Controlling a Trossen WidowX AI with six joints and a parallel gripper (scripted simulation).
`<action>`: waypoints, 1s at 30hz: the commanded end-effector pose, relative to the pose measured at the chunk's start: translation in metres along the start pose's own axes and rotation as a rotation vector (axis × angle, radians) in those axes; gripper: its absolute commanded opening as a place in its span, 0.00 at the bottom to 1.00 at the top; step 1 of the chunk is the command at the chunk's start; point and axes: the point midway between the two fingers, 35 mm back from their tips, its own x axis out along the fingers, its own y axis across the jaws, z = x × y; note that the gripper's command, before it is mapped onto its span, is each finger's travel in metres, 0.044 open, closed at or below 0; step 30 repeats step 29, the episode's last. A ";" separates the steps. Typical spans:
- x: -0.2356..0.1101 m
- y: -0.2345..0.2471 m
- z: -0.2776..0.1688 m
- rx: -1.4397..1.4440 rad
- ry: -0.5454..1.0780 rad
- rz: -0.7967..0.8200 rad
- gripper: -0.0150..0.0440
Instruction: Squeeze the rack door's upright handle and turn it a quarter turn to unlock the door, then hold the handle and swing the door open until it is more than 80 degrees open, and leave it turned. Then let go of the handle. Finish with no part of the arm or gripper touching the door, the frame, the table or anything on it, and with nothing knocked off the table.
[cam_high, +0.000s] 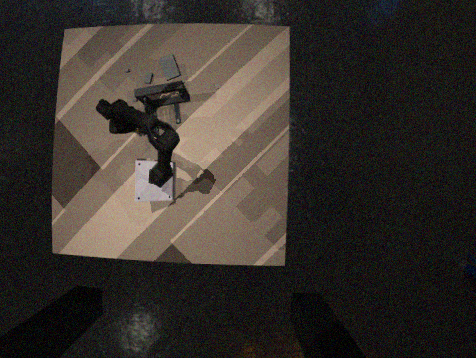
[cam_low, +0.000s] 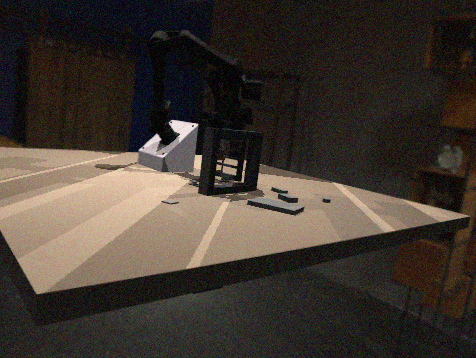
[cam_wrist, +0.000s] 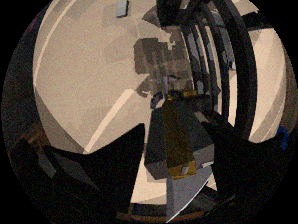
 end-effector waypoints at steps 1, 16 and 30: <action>-0.001 0.000 0.000 0.006 0.000 0.000 0.76; -0.023 0.001 0.002 0.005 0.000 0.001 0.76; -0.042 0.002 0.002 0.005 0.000 0.002 0.76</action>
